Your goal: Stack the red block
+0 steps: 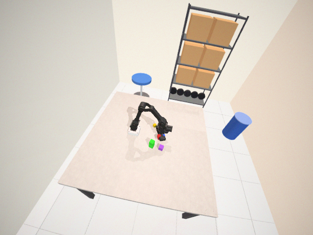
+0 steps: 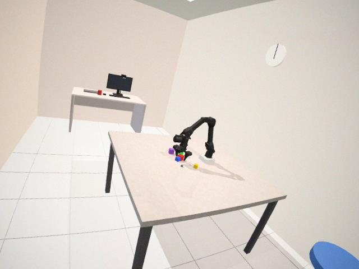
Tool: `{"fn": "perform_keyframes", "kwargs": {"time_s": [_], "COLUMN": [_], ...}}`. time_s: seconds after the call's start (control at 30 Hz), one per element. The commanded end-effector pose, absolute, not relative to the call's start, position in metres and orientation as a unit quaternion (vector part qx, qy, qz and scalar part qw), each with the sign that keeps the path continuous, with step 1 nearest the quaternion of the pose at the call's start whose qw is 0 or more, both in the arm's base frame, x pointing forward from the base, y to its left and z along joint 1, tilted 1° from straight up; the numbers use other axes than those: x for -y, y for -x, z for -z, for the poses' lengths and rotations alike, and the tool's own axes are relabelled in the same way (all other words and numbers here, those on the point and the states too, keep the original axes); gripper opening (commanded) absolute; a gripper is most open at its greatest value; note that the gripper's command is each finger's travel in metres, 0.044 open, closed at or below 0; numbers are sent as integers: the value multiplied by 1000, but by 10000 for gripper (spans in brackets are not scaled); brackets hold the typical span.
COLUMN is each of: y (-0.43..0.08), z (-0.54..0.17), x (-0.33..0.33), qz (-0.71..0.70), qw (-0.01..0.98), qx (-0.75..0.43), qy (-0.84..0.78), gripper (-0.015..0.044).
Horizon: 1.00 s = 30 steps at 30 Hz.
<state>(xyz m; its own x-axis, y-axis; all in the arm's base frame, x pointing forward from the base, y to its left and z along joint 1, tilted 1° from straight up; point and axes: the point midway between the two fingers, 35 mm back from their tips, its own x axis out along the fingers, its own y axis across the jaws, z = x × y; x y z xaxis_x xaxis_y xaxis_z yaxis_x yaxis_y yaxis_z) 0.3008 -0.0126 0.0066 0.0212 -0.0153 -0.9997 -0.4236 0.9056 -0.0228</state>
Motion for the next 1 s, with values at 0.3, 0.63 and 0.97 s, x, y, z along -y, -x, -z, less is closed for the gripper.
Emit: {"fn": "perform_keyframes", "kwargs": {"time_s": [0.3, 0.63, 0.97], "y": [-301, -301, -301], "z": [-6, -6, -18], "x": [12, 12, 12], "qz": [-148, -148, -148], "qw": [697, 697, 697], "qx": [-683, -683, -683], "qy": [159, 159, 159], "gripper": [414, 190, 45]}}
